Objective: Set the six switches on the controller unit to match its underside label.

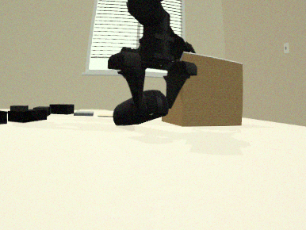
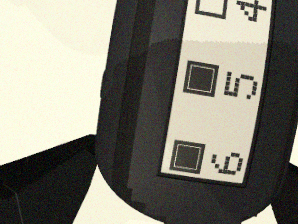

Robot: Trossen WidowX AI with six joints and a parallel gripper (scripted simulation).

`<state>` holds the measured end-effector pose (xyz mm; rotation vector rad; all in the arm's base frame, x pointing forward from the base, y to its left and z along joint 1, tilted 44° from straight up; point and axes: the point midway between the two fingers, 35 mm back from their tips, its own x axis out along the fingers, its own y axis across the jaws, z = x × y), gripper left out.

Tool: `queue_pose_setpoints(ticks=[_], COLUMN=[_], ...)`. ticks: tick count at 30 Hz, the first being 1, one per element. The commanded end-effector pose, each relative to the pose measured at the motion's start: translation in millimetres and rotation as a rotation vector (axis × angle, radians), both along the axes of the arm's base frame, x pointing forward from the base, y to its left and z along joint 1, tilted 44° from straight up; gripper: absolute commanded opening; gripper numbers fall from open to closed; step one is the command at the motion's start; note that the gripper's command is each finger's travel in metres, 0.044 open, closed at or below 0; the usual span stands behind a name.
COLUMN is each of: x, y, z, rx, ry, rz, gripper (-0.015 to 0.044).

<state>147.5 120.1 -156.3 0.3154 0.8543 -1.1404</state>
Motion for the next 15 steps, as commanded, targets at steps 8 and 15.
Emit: queue_pose_setpoints(ticks=[8, 15], x=[1.9, 2.8], y=[-6.1, -9.7], z=[-5.0, -8.9], rx=[-0.004, -0.004], ry=[-0.002, -0.002], rz=[0.006, 0.006], gripper=[0.0338, 0.0338])
